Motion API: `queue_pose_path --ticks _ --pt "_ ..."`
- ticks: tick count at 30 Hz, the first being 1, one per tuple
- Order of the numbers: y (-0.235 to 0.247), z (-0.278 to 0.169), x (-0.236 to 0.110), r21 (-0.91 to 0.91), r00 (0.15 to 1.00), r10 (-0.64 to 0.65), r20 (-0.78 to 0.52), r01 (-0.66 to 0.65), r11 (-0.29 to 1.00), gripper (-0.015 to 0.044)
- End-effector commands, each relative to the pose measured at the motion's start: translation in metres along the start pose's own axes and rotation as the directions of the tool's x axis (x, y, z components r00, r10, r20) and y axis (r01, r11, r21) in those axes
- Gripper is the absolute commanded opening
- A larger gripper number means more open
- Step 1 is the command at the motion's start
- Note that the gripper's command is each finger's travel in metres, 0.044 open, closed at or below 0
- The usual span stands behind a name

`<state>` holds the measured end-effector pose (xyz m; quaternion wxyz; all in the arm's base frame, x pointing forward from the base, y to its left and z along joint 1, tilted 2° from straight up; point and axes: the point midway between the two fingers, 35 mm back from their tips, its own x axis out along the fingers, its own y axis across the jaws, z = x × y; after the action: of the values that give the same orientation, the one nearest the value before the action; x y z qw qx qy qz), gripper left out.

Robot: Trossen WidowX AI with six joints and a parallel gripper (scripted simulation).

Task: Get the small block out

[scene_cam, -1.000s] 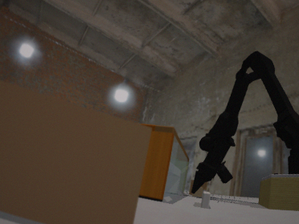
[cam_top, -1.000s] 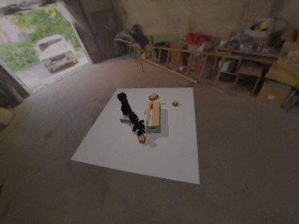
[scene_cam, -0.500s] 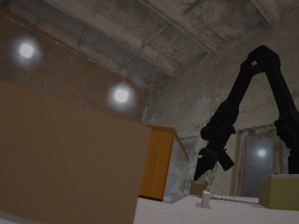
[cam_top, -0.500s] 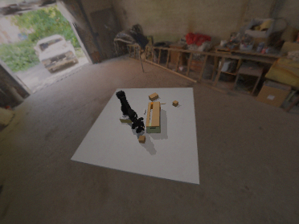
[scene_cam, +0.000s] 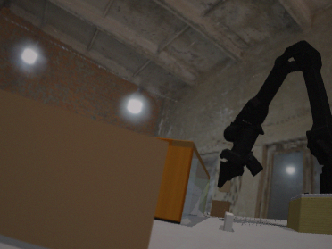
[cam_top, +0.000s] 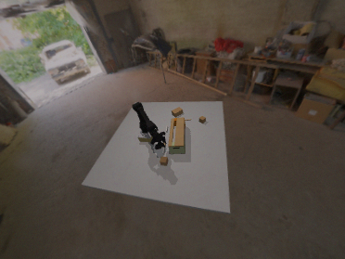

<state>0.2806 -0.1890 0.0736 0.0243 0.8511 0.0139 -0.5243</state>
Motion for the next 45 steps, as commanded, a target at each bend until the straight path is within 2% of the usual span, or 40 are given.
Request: queue_pose_path --ticks 1,15,29,45 --pt "-0.009 -0.002 -0.016 0.060 0.999 0.038 -0.002 -0.038 0.997 0.0000" --pt "-0.038 0.002 -0.057 0.271 0.990 0.142 -0.006 -0.135 0.953 0.0000" --pt "-0.064 0.016 -0.091 0.478 0.970 0.243 -0.030 -0.200 0.855 0.0000" --pt "-0.065 0.017 -0.093 0.488 0.968 0.248 -0.031 -0.201 0.849 0.0000"
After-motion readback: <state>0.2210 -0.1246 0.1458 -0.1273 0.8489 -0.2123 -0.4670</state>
